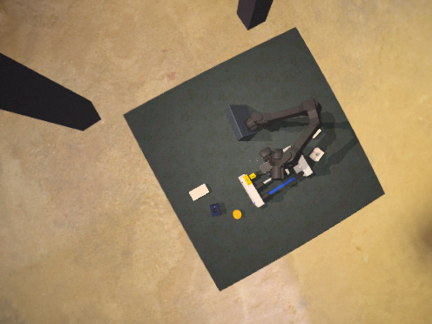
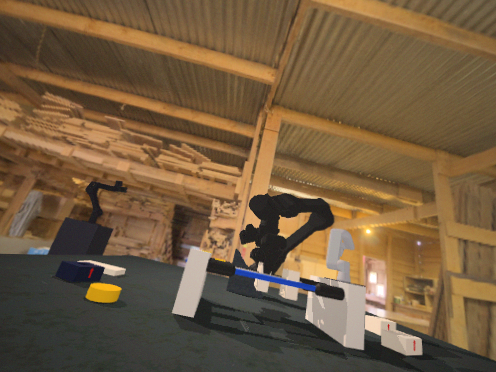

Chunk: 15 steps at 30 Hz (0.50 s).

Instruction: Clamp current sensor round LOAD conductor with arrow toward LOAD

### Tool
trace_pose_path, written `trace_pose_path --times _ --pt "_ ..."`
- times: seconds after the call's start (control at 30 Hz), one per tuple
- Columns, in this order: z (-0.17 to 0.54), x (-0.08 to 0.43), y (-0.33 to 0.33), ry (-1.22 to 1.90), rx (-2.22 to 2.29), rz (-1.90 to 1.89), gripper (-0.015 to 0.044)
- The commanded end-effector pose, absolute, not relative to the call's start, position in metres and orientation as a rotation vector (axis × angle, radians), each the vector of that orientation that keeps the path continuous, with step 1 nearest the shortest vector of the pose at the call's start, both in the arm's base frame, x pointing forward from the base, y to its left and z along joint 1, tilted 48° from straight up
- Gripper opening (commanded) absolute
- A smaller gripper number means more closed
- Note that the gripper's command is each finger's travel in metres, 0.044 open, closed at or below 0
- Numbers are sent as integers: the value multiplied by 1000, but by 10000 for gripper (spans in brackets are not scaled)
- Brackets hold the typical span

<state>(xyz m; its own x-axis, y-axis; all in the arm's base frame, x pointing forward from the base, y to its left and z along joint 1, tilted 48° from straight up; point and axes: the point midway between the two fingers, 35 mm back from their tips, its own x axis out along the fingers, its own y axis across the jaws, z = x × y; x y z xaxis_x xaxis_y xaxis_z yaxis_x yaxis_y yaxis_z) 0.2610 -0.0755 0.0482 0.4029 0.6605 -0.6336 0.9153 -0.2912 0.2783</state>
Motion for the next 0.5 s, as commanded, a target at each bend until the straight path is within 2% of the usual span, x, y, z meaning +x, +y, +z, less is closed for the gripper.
trace_pose_path --times 0.0,0.33,0.47 --pt "48 261 -76 1336 2050 -538 278" --pt "48 261 -76 1336 2050 -538 211" --pt "50 261 -77 1329 2054 -535 106"
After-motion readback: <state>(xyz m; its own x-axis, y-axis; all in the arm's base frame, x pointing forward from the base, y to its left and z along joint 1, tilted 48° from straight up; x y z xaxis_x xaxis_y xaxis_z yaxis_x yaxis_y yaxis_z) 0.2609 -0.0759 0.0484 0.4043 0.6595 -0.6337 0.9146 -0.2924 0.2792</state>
